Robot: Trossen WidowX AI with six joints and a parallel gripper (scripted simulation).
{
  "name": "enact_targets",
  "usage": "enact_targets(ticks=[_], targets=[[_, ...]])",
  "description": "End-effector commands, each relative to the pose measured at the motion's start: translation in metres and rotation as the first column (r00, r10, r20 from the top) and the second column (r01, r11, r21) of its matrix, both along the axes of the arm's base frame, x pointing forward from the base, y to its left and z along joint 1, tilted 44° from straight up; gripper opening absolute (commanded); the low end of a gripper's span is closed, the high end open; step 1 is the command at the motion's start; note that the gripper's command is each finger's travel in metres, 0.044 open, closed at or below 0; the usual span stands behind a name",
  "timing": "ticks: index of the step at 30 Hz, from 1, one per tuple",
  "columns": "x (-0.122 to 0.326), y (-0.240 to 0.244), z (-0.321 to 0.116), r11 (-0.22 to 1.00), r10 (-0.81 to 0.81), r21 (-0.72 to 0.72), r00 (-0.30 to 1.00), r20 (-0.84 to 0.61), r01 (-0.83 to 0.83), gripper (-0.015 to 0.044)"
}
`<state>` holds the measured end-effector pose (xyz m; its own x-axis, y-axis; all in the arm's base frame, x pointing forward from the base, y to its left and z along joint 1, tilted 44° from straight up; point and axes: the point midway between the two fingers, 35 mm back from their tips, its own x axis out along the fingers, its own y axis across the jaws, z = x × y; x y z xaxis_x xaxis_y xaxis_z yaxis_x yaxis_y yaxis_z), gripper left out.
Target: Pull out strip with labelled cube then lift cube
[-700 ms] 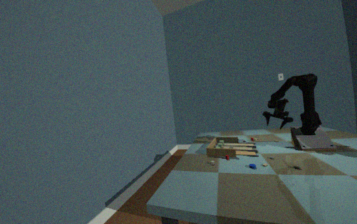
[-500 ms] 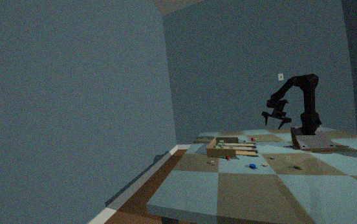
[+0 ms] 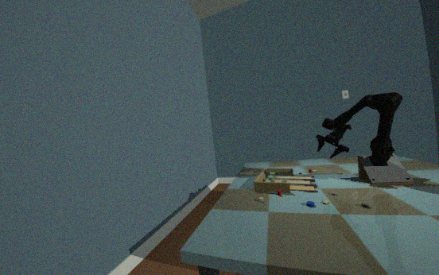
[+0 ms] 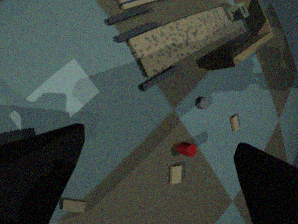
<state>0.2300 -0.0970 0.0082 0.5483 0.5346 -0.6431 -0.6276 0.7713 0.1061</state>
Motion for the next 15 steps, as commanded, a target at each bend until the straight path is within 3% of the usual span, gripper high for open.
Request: enact_targets(ticks=[1,15], targets=[[0.049,0.007,0.041,0.908,-0.347,0.226,0.936,-0.060,0.352,0.0400],[0.078,0.032,0.096,0.664,-0.482,0.539,0.848,-0.222,0.518,0.0400]])
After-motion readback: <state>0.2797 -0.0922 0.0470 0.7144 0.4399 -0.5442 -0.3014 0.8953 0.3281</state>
